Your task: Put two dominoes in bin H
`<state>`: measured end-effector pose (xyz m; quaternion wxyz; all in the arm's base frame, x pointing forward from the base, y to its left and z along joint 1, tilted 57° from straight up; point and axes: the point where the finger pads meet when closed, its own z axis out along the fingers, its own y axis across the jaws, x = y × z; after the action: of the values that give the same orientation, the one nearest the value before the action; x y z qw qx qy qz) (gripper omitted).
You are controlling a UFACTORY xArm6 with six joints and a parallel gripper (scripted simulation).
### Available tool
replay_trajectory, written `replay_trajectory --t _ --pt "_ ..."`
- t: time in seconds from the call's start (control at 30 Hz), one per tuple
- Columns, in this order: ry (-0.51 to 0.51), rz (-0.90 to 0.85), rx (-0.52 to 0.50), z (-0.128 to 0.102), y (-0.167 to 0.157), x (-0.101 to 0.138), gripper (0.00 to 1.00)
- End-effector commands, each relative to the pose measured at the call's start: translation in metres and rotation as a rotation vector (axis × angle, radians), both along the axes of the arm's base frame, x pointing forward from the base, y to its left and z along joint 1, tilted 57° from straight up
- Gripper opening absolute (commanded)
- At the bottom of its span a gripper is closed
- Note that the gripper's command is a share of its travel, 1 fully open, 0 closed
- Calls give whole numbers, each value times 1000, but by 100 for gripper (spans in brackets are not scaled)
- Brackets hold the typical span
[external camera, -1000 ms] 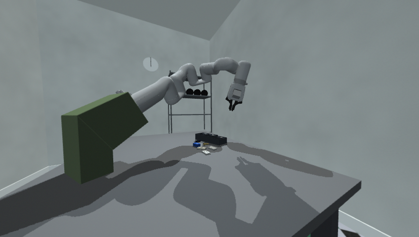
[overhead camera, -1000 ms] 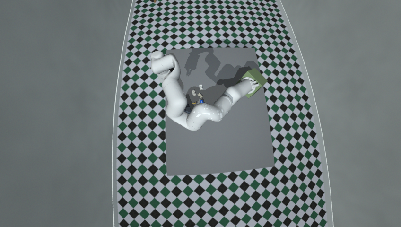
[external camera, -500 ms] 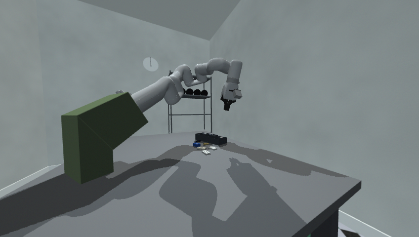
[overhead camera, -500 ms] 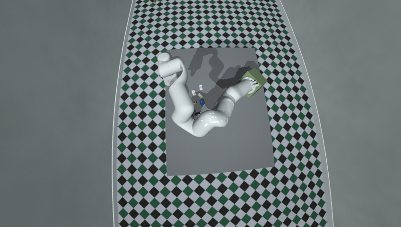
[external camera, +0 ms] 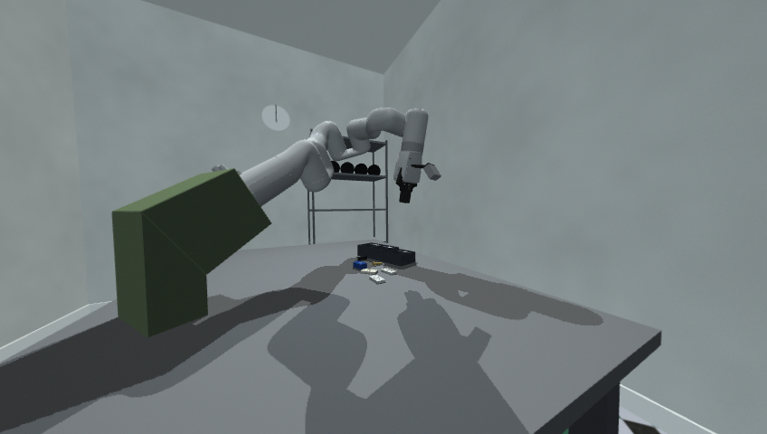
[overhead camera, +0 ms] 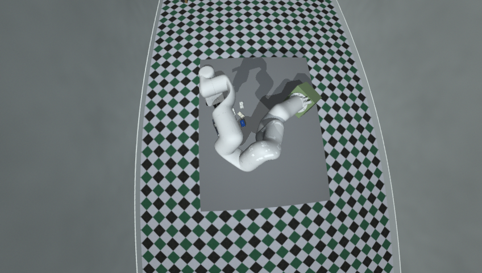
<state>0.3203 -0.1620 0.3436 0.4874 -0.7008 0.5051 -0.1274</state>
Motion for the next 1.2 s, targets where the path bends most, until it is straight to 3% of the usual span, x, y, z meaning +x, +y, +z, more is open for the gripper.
replay_trajectory --t 0.0,0.03,0.5,0.57,0.63,1.07,1.13,1.17 --pt "-60 28 -71 -7 5 -7 7" --pt "-108 59 -138 -13 8 -11 7" --pt "-309 219 -463 -43 24 -32 7" --pt "-309 219 -463 -43 24 -32 7" --pt "-361 265 -553 -50 27 -36 7" --pt "-518 437 -861 -86 41 -55 7" --pt "-518 437 -861 -86 41 -55 7" --pt "-552 474 -927 -93 43 -58 7"
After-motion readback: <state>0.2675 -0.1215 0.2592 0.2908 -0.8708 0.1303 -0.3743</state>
